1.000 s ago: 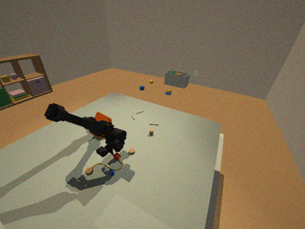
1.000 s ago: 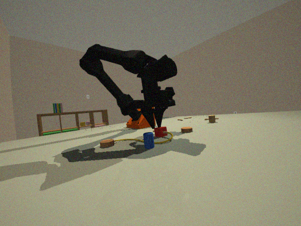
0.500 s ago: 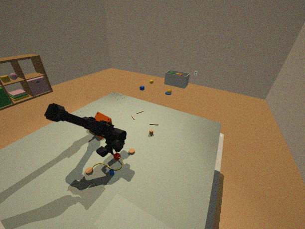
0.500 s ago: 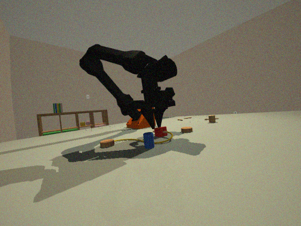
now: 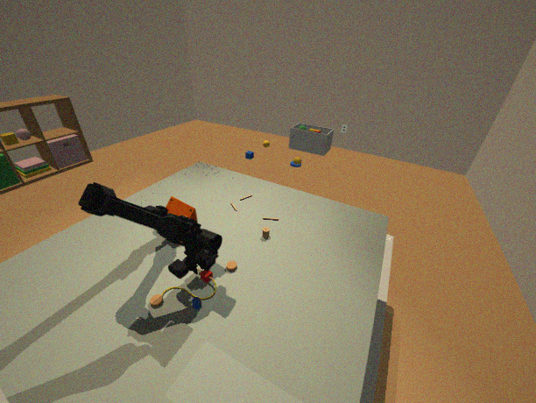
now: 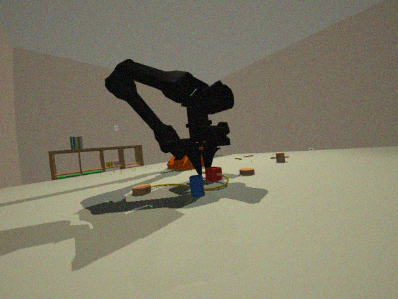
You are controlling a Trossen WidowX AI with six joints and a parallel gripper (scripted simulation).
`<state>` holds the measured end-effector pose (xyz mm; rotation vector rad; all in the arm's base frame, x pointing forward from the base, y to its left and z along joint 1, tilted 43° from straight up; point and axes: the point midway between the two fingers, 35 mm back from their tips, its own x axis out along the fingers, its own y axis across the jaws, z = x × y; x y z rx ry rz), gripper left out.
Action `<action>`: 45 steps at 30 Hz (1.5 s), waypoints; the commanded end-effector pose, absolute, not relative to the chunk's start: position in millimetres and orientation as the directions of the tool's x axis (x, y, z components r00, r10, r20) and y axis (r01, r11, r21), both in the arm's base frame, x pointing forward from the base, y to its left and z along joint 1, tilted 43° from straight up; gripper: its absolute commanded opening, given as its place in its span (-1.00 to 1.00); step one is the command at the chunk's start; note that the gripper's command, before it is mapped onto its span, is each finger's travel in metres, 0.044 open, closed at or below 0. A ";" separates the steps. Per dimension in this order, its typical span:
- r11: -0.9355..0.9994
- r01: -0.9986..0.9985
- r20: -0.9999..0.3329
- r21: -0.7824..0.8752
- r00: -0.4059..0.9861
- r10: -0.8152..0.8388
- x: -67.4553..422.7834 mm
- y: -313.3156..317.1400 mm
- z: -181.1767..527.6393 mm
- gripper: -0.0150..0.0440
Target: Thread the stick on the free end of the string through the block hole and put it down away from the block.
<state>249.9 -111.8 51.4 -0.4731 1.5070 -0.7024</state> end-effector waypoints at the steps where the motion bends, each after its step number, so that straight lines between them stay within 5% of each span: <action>1: 0.721 0.110 -0.729 -0.684 -0.082 -0.679 246.8 -112.6 47.9 -0.08; 15: 0.721 0.110 -0.729 -0.684 -0.082 -0.679 246.8 -112.6 47.9 -0.08; 20: 0.722 0.119 -0.732 -0.681 -0.078 -0.677 248.1 -112.2 49.2 -0.49; 45: 0.723 0.124 -0.733 -0.679 -0.058 -0.678 239.0 -110.9 50.2 -0.49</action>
